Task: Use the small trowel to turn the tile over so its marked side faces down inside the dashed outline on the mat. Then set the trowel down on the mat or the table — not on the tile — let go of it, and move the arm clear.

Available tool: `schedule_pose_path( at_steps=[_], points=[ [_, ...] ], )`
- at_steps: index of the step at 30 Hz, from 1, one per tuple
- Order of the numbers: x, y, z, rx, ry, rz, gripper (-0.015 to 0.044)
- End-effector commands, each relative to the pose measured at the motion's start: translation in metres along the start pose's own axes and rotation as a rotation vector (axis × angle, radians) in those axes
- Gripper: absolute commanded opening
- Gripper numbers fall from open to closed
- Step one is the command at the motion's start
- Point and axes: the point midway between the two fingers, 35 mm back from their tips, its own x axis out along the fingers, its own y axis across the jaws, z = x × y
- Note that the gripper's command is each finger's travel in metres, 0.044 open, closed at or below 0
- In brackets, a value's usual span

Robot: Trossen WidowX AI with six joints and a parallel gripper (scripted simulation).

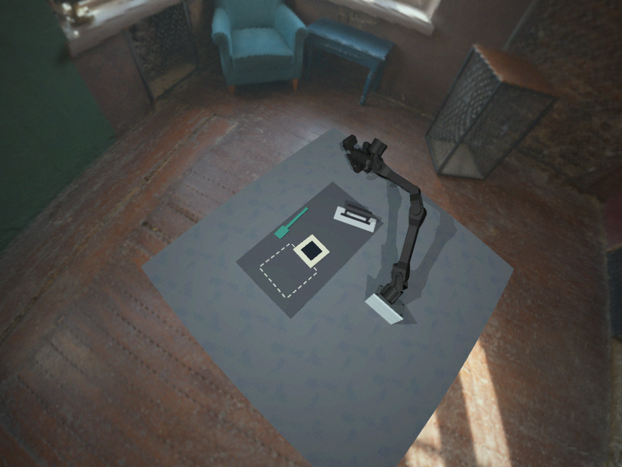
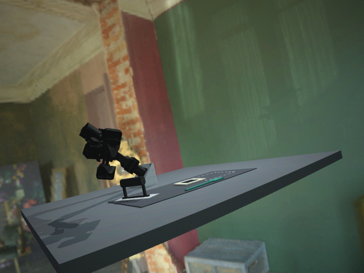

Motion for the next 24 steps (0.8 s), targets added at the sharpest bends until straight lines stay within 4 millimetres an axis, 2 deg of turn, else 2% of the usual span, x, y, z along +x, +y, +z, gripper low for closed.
schedule_pose_path(
  at_steps=[1, 10, 15, 24],
  points=[
    [-0.009, -0.009, -0.018, -0.080, 0.075, -0.059, 0.0270],
    [-0.026, -0.023, -0.052, -0.245, 0.220, -0.150, 0.0270],
    [-0.033, -0.028, -0.062, -0.307, 0.270, -0.177, 0.0270],
    [-0.056, -0.045, -0.090, -0.526, 0.422, -0.250, 0.0270]
  ],
)
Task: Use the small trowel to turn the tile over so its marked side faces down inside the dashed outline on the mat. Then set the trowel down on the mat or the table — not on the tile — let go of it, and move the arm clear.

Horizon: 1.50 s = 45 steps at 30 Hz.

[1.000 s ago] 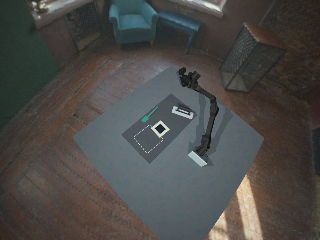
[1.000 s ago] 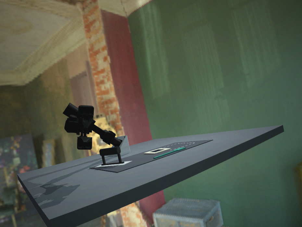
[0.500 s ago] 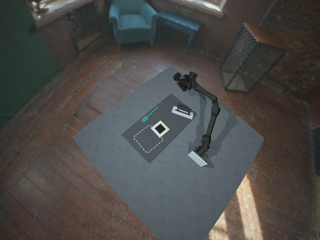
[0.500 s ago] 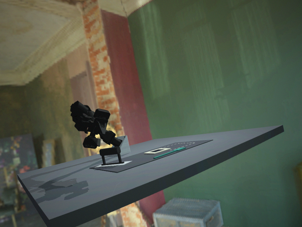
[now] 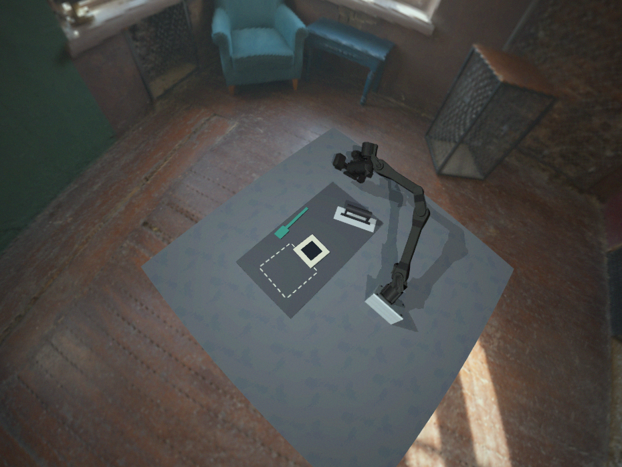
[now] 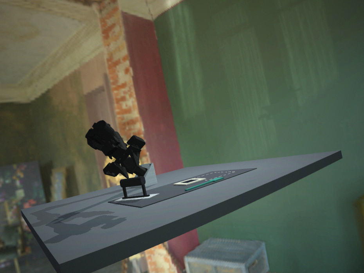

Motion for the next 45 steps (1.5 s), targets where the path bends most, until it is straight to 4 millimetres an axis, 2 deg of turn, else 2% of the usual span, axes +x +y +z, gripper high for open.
schedule_pose_path(
  at_steps=[1, 13, 24, 35, 45],
  points=[
    [-0.006, -0.006, -0.020, -0.112, 0.073, -0.041, 0.0270],
    [-0.026, -0.019, -0.064, -0.433, 0.268, -0.119, 0.0270],
    [-0.052, -0.036, -0.097, -0.745, 0.446, -0.167, 0.0270],
    [-0.083, -0.057, -0.119, -1.070, 0.621, -0.191, 0.0270],
    [-0.113, -0.076, -0.130, -1.370, 0.777, -0.195, 0.0270]
  ],
)
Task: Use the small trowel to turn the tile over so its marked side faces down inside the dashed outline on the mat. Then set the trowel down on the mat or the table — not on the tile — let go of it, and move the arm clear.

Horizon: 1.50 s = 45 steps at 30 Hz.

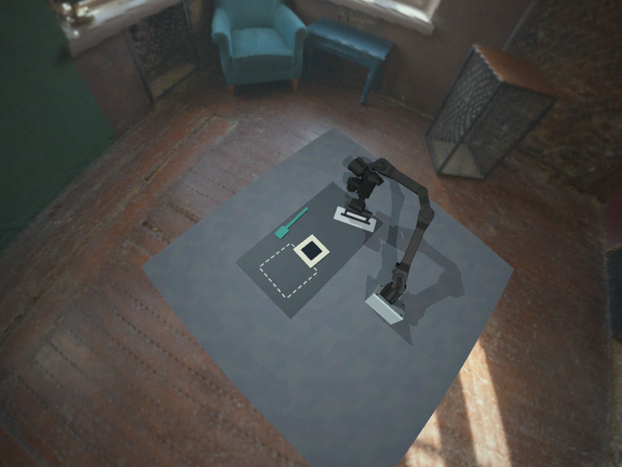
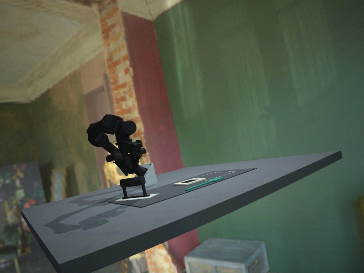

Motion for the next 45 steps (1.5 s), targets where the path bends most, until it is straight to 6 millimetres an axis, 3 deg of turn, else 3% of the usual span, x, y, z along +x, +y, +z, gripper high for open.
schedule_pose_path(
  at_steps=[1, 9, 37, 45],
  points=[
    [-0.003, 0.003, -0.016, -0.120, 0.055, -0.010, 0.0270],
    [-0.002, 0.003, -0.016, -0.126, 0.057, -0.010, 0.0270],
    [0.040, 0.002, -0.018, -0.125, 0.057, -0.012, 0.0270],
    [0.040, 0.002, -0.018, -0.125, 0.057, -0.012, 0.0217]
  ],
)
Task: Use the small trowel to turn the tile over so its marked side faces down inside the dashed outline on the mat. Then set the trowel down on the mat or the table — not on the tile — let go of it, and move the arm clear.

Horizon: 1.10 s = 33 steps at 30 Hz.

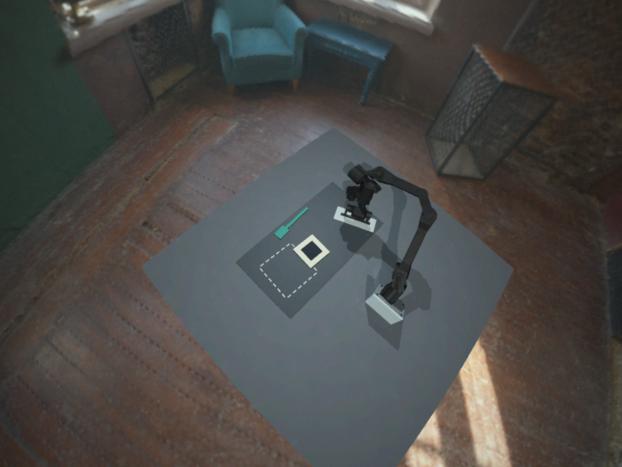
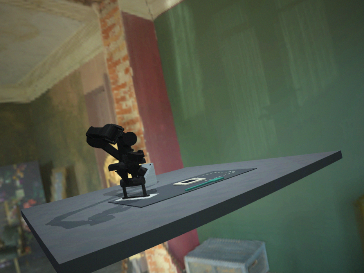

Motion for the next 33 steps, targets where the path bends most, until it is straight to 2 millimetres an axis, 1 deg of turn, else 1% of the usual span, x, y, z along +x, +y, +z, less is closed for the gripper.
schedule_pose_path(
  at_steps=[1, 13, 20, 33],
  points=[
    [0.0018, -0.0004, -0.0019, -0.001, 0.005, -0.003, 0.0210],
    [0.0018, -0.0004, -0.0019, -0.001, 0.005, -0.003, 0.0130],
    [0.0018, -0.0004, -0.0019, 0.004, 0.005, -0.003, 0.0130],
    [0.0018, -0.0004, -0.0019, 0.371, 0.004, -0.004, 0.0130]
  ],
)
